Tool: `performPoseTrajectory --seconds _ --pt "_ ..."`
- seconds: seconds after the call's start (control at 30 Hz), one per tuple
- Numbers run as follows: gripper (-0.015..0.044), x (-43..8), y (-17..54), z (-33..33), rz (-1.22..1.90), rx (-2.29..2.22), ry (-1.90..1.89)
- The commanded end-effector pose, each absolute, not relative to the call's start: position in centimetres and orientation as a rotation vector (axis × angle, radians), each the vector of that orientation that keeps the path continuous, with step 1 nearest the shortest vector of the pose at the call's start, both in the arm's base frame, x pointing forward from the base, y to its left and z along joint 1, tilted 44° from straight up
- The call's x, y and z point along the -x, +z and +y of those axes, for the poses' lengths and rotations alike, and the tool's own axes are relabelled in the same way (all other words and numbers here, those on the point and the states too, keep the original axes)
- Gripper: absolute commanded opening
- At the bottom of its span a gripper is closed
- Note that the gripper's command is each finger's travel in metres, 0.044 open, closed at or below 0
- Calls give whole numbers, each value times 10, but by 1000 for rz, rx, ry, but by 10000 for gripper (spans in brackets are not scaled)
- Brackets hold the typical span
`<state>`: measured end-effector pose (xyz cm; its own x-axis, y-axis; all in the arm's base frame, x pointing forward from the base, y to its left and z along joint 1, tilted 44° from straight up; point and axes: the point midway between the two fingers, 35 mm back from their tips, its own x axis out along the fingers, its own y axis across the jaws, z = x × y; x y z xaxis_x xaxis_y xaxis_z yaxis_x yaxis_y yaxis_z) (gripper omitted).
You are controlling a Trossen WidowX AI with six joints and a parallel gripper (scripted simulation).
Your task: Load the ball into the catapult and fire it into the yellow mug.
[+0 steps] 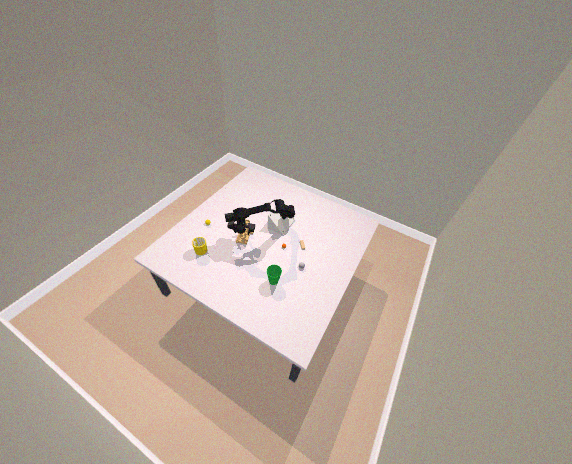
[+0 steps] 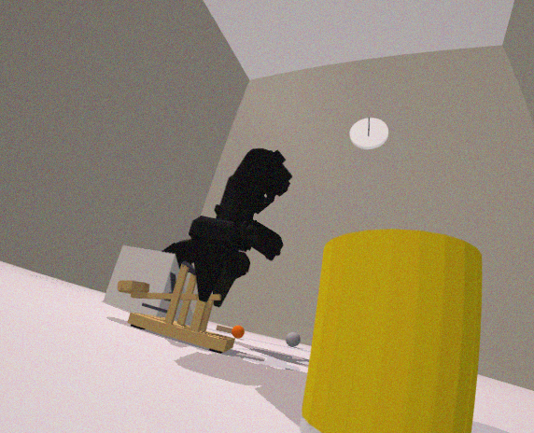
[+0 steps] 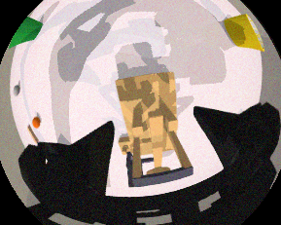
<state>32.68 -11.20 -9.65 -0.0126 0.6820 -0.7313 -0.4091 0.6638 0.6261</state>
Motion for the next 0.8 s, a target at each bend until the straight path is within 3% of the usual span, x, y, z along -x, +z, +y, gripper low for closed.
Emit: performPoseTrajectory --seconds 0.0,0.5,0.77 --pt "440 -326 -101 -108 1323 -264 876" --pt "440 -325 -117 -91 1322 -265 877" --pt "230 -326 -114 -94 1323 -258 880"
